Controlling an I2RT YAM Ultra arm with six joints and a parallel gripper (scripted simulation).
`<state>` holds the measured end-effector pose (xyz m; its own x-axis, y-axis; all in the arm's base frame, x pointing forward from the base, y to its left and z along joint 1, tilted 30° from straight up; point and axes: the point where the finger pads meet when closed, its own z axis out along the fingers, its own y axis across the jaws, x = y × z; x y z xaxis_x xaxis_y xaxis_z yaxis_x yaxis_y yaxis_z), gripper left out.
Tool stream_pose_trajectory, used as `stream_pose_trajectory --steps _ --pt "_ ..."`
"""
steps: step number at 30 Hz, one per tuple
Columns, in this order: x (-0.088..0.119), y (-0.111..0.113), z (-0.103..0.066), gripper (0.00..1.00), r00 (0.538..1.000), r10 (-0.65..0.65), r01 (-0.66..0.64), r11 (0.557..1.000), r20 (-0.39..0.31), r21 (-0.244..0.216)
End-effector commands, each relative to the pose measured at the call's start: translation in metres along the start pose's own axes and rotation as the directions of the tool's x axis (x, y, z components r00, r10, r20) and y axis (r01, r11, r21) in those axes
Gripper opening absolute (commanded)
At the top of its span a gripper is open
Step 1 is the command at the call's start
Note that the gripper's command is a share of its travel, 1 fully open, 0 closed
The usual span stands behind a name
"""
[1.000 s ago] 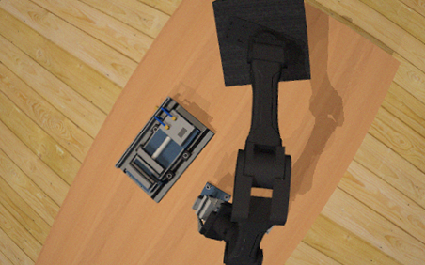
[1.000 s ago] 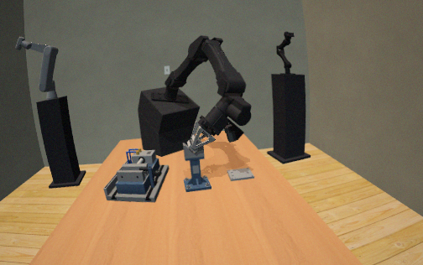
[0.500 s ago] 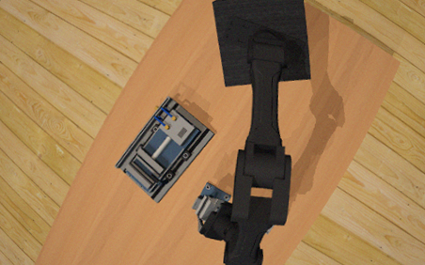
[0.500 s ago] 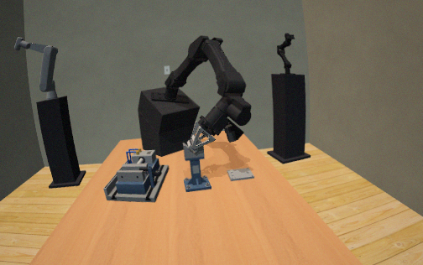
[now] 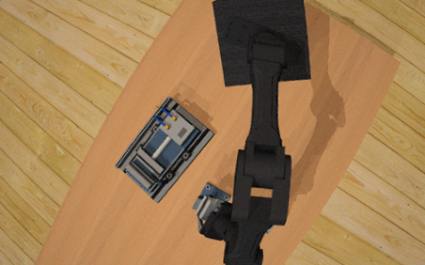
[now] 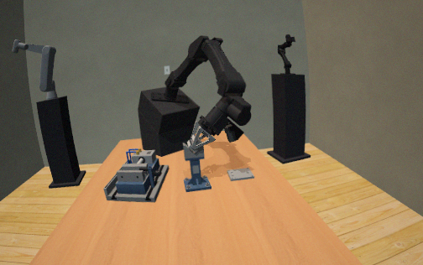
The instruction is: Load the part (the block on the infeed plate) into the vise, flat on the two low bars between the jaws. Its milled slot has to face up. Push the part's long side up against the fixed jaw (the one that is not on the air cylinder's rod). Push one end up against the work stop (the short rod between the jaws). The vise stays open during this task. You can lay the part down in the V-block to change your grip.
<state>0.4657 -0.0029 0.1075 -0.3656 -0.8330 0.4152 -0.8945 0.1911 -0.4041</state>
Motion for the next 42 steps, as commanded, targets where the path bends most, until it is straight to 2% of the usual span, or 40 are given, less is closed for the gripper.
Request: stream_pose_trajectory --steps 1,7,8,42 --pt "0.0022 -0.0097 -0.0139 0.0 1.0 0.013 -0.013 0.999 0.0 0.033" --pt "0.0022 -0.0097 -0.0139 0.0 1.0 0.013 -0.013 0.999 0.0 0.033" --pt "0.0022 -0.0097 -0.0139 0.81 1.0 0.013 -0.013 0.999 0.0 0.033" --pt "0.0057 -0.0104 -0.0117 0.81 1.0 0.02 -0.02 0.999 -0.004 0.03"
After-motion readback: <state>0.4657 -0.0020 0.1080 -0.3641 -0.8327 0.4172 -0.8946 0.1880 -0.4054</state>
